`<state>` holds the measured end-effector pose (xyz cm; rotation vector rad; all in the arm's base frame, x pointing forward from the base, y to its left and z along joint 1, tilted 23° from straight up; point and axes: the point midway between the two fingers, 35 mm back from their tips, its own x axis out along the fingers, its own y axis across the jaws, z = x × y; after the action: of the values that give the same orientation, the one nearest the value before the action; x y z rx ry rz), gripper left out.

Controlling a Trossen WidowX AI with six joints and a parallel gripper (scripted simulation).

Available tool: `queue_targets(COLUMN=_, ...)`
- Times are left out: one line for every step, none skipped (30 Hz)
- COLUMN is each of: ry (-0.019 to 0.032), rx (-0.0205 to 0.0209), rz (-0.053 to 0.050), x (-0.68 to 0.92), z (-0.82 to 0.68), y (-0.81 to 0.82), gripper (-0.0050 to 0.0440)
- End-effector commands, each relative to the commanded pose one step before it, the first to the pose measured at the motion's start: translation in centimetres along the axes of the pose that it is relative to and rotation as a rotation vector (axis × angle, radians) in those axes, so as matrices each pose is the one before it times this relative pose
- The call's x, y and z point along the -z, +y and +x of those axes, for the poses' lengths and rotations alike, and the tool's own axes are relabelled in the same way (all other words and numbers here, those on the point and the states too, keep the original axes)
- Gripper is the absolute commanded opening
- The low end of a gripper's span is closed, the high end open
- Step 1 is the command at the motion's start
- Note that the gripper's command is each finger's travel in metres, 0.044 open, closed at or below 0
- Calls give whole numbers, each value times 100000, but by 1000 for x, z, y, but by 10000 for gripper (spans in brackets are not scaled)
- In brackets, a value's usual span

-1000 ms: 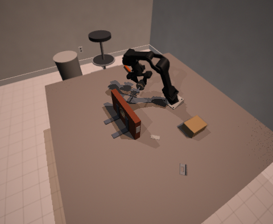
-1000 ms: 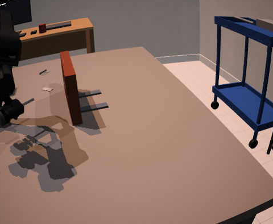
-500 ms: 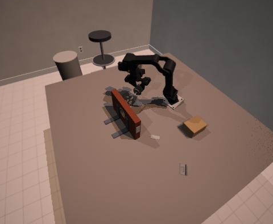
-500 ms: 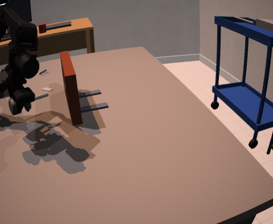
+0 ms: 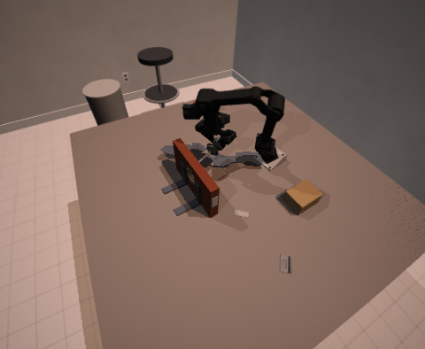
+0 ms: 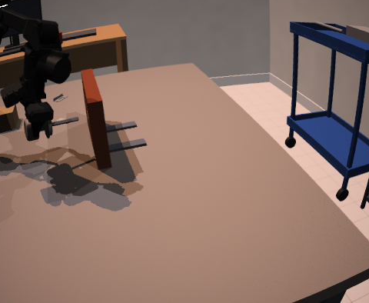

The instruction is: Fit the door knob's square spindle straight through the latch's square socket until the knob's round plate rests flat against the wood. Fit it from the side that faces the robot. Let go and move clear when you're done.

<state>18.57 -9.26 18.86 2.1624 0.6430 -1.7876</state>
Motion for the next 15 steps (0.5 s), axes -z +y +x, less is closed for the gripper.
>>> queue_targets(ry=1624, rx=-4439, rz=5995, x=1130, z=-679, y=-1707, gripper=0)
queue_targets(ry=482, rx=-414, rz=1291, x=188, z=-86, y=-374, gripper=0)
queue_targets(ry=509, rx=-388, rz=1293, x=174, z=-86, y=-378, gripper=0)
queue_targets(ry=535, rx=-361, rz=1295, x=160, z=-87, y=-381, gripper=0)
queue_targets(ry=560, rx=-332, rz=1297, x=146, z=-87, y=-384, gripper=0)
queue_targets(ry=583, rx=-303, rz=1299, x=132, z=-88, y=-386, gripper=0)
queue_targets(ry=606, rx=-272, rz=1301, x=118, z=-88, y=-388, gripper=0)
queue_targets(ry=626, rx=-241, rz=1304, x=104, z=-88, y=-389, gripper=0)
queue_targets(ry=0, rx=0, rz=0, x=0, z=0, y=0, gripper=0)
queue_targets(ry=0, rx=0, rz=0, x=0, z=0, y=0, gripper=0)
queue_targets(ry=646, rx=-208, rz=1307, x=90, z=-89, y=-390, gripper=0)
queue_targets(ry=664, rx=-174, rz=1310, x=76, z=-89, y=-390, gripper=0)
queue_targets(ry=680, rx=-140, rz=1313, x=62, z=-89, y=-390, gripper=0)
queue_targets(ry=695, rx=-105, rz=1316, x=48, z=-90, y=-389, gripper=0)
queue_targets(ry=709, rx=-69, rz=1319, x=34, z=-90, y=-388, gripper=0)
